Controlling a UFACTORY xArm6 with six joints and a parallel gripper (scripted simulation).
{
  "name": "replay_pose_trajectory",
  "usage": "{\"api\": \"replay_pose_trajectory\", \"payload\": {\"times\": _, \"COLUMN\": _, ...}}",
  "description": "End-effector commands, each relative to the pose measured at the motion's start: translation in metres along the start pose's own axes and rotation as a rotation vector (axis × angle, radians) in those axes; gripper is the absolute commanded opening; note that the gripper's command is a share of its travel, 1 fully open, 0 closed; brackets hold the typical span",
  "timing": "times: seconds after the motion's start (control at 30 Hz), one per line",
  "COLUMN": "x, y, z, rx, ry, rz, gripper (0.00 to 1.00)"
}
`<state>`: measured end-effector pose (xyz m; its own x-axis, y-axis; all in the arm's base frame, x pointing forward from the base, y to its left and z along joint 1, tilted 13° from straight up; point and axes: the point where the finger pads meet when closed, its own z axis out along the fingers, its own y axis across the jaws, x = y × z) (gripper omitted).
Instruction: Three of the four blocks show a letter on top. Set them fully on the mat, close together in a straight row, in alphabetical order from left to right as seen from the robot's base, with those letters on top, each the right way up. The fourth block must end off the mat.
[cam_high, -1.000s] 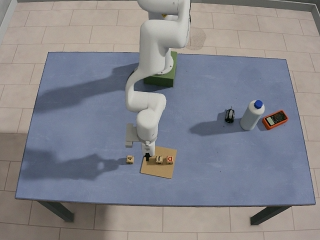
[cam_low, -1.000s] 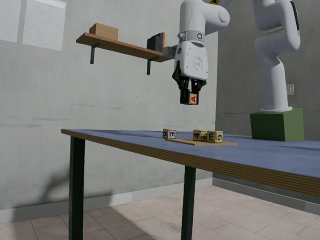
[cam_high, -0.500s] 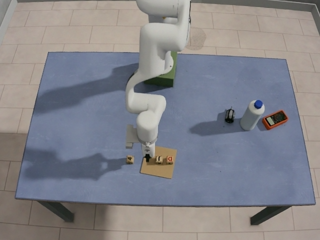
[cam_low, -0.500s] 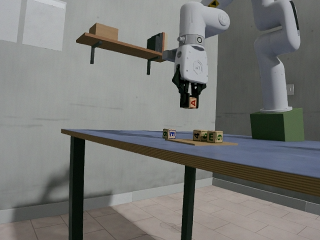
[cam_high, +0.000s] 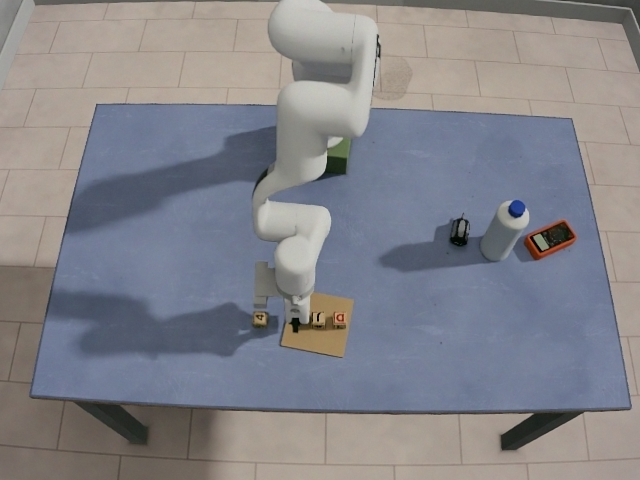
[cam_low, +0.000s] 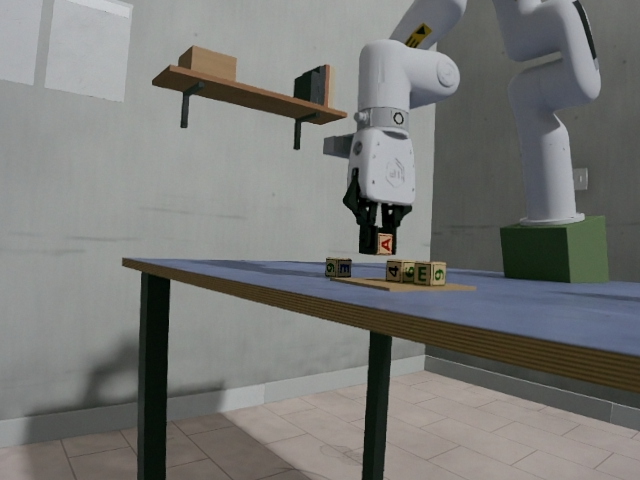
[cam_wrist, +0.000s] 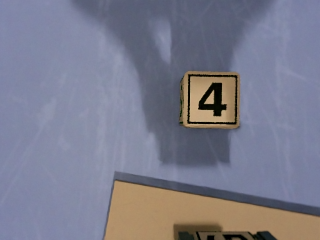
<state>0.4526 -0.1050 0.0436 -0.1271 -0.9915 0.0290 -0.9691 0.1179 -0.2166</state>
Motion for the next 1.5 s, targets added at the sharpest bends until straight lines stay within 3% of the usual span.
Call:
{"api": "replay_pose_trajectory", "payload": {"times": 0.0, "x": 0.000, "y": -0.003, "z": 0.016, "rx": 0.005, "ry": 0.001, "rz": 0.000, "gripper": 0.28}}
{"api": "replay_pose_trajectory", "payload": {"times": 0.33, "x": 0.000, "y": -0.003, "z": 0.029, "rx": 0.005, "ry": 0.001, "rz": 0.000, "gripper": 0.28}}
{"api": "replay_pose_trajectory", "payload": {"times": 1.47, "x": 0.000, "y": -0.003, "z": 0.029, "rx": 0.005, "ry": 0.001, "rz": 0.000, "gripper": 0.28}}
